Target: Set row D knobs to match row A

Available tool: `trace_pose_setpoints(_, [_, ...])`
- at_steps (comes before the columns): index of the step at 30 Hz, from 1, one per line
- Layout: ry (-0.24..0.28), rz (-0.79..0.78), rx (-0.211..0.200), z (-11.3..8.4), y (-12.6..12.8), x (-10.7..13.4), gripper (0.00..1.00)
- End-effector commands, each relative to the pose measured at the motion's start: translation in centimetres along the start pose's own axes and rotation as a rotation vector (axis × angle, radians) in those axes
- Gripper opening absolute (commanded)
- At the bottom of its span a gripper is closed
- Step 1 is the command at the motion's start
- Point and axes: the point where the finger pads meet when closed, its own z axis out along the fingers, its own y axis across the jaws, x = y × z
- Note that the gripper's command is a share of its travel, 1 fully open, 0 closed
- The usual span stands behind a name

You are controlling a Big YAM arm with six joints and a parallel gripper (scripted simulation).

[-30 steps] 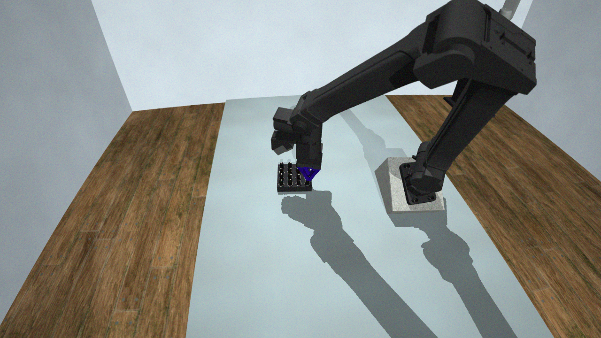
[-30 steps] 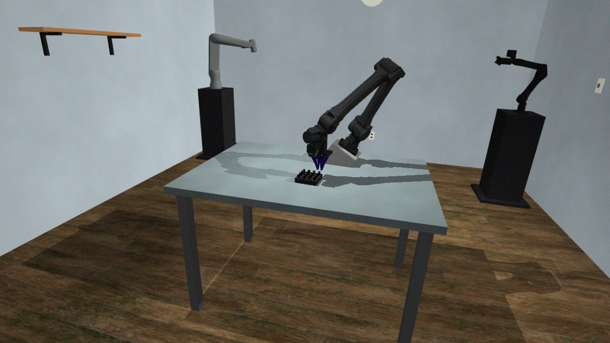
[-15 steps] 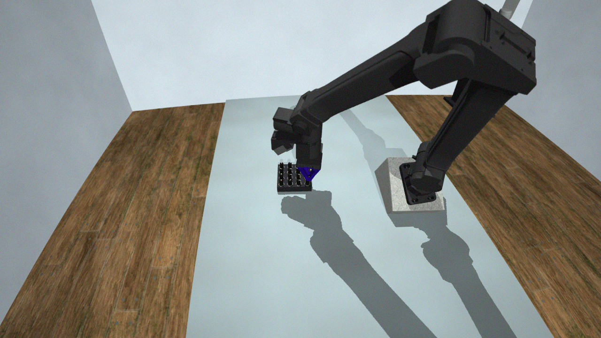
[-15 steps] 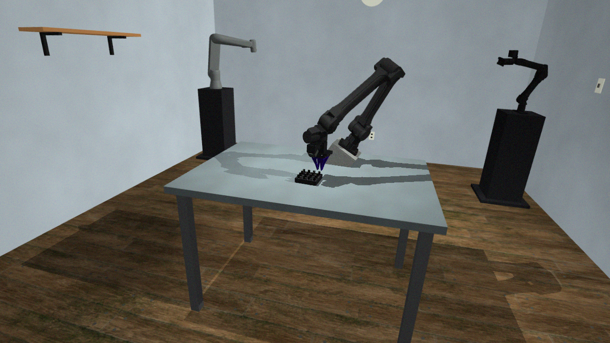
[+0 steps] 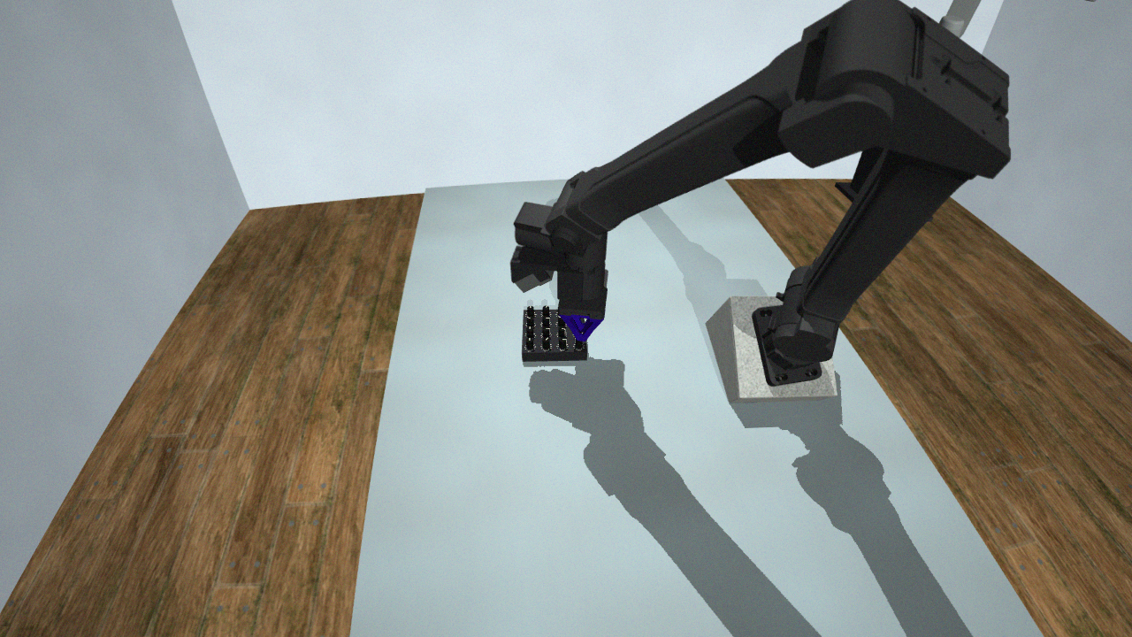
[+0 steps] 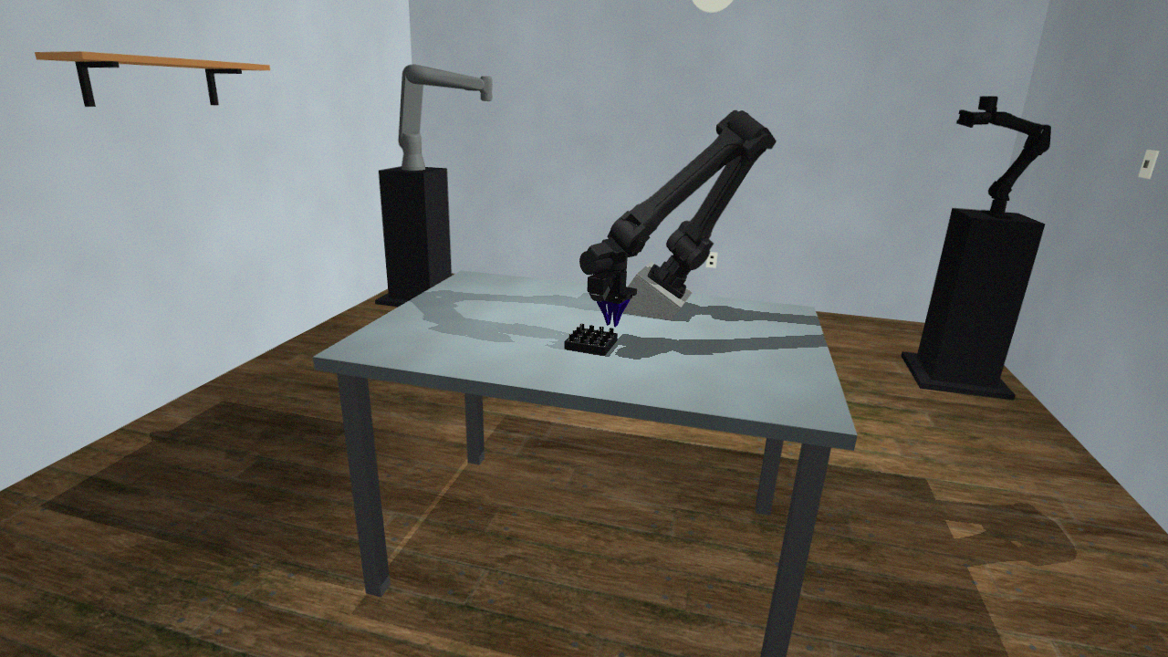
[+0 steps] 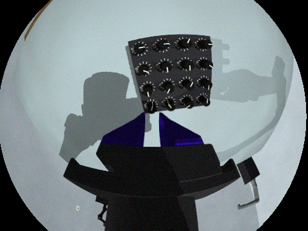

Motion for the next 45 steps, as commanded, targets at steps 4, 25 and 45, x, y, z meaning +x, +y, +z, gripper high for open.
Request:
trace_pose_setpoints(4, [-0.018,-0.014,0.004,-0.2,0.2,-1.7,0.20])
trace_pose_setpoints(25, [-0.005,-0.004,-0.001,1.6,0.2,-0.6,0.20])
trace_pose_setpoints(45, [-0.002,-0.002,-0.002,1.6,0.1,-0.5,0.20])
